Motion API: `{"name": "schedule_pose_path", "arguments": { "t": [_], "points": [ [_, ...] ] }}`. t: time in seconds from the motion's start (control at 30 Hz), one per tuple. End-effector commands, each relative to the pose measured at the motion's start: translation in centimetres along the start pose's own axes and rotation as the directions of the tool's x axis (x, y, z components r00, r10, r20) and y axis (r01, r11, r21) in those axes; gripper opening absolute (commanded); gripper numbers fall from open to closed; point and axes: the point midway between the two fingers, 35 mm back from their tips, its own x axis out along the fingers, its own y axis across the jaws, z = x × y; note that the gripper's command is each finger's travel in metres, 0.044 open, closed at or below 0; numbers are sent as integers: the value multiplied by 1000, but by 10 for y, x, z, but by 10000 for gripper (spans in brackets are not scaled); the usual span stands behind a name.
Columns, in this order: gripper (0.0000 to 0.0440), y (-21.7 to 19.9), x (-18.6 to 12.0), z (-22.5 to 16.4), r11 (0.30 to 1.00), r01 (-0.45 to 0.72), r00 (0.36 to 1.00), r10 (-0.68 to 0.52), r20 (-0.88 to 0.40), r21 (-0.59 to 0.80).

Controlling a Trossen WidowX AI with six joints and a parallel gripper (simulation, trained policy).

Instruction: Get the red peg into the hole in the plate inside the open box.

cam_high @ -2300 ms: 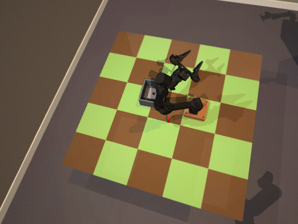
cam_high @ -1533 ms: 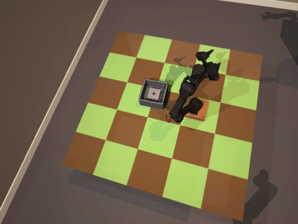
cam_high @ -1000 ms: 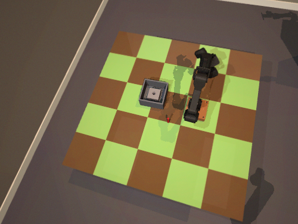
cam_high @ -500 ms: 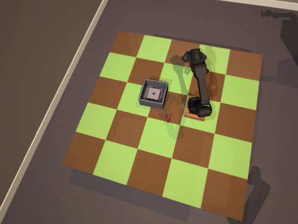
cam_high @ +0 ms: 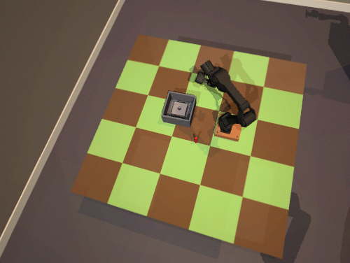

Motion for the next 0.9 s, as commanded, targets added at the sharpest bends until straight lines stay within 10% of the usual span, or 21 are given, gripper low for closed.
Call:
{"name": "schedule_pose_path", "arguments": {
  "t": [0.0,0.87],
  "points": [
    [440,7,7,-17,998,14,999,-17,-47,-66],
    [440,26,14,-191,822,23,926,-232,-299,-569]
  ]
}}
